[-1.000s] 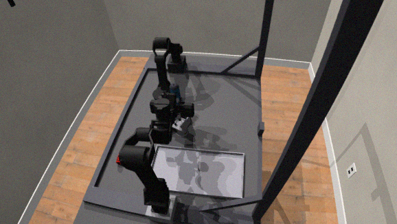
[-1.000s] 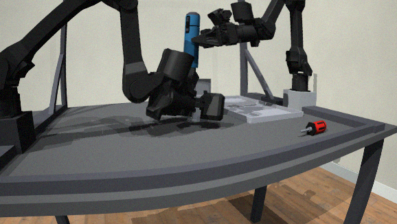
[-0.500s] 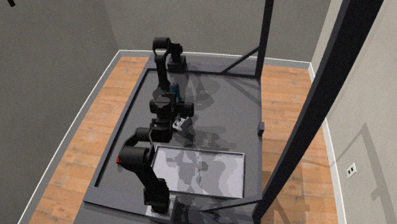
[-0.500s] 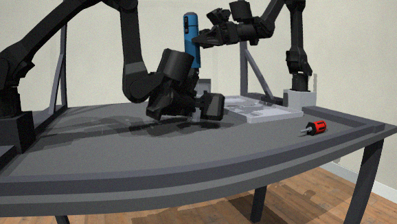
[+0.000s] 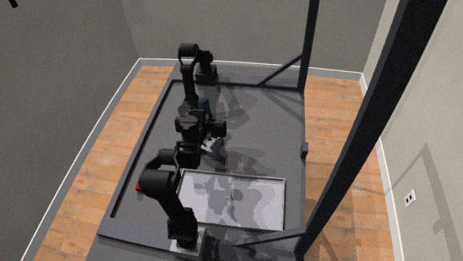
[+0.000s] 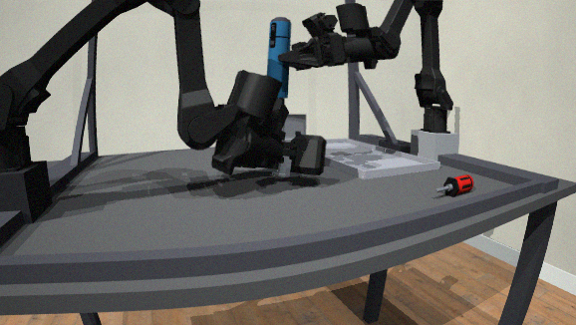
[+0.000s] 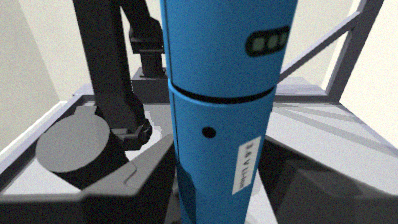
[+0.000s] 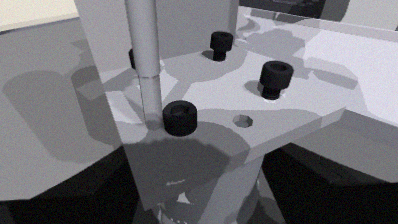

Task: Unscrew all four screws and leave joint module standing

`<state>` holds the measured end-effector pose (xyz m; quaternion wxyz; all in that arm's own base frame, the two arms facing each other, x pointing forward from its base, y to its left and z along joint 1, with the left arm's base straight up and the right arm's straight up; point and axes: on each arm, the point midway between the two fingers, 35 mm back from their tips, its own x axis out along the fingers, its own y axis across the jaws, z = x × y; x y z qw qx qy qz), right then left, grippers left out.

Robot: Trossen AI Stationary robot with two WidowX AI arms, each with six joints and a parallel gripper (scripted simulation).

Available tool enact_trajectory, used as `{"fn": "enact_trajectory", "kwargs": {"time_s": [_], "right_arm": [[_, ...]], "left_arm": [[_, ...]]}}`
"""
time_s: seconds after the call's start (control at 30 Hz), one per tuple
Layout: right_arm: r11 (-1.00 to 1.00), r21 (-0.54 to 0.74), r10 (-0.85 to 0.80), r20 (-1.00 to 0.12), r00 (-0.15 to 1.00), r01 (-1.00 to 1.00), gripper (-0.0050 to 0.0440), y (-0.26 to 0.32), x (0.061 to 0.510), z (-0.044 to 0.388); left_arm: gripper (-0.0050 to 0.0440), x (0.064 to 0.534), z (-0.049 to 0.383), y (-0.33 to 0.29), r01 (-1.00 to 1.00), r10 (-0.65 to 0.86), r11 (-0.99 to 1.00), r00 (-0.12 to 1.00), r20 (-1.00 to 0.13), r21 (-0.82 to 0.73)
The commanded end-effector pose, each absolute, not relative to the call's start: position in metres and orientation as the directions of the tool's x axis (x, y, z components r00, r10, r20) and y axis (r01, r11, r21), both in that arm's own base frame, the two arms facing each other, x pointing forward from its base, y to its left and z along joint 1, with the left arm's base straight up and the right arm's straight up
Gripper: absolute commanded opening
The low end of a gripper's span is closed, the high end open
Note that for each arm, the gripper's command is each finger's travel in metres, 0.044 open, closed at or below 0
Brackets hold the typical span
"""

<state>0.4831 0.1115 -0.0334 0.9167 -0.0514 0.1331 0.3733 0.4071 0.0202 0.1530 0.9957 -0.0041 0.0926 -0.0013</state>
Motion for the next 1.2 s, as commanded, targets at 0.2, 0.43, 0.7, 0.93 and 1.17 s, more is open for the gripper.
{"fn": "enact_trajectory", "kwargs": {"time_s": [0.2, 0.43, 0.7, 0.93, 1.17], "right_arm": [[0.716, -0.019, 0.671, -0.255, 0.696, -0.698, 0.0241, 0.111, 0.489, -0.018], [0.716, -0.019, 0.671, -0.255, 0.696, -0.698, 0.0241, 0.111, 0.489, -0.018], [0.716, -0.019, 0.671, -0.255, 0.696, -0.698, 0.0241, 0.111, 0.489, -0.018], [0.716, -0.019, 0.671, -0.255, 0.696, -0.698, 0.0241, 0.111, 0.489, -0.018], [0.716, -0.019, 0.671, -0.255, 0.696, -0.698, 0.0241, 0.111, 0.489, -0.018]], "left_arm": [[0.0161, 0.409, 0.158, 0.025, -0.02, 0.025, 1.0, 0.977, -0.21, 0.024], [0.0161, 0.413, 0.151, 0.02, -0.02, 0.02, 1.0, 0.969, -0.247, 0.004], [0.0161, 0.407, 0.143, 0.026, -0.019, 0.018, 1.0, 0.97, -0.241, -0.004], [0.0161, 0.404, 0.146, 0.028, -0.023, 0.023, 1.0, 0.976, -0.219, 0.004], [0.0161, 0.404, 0.14, 0.025, -0.022, 0.025, 1.0, 0.97, -0.241, 0.016]]}}
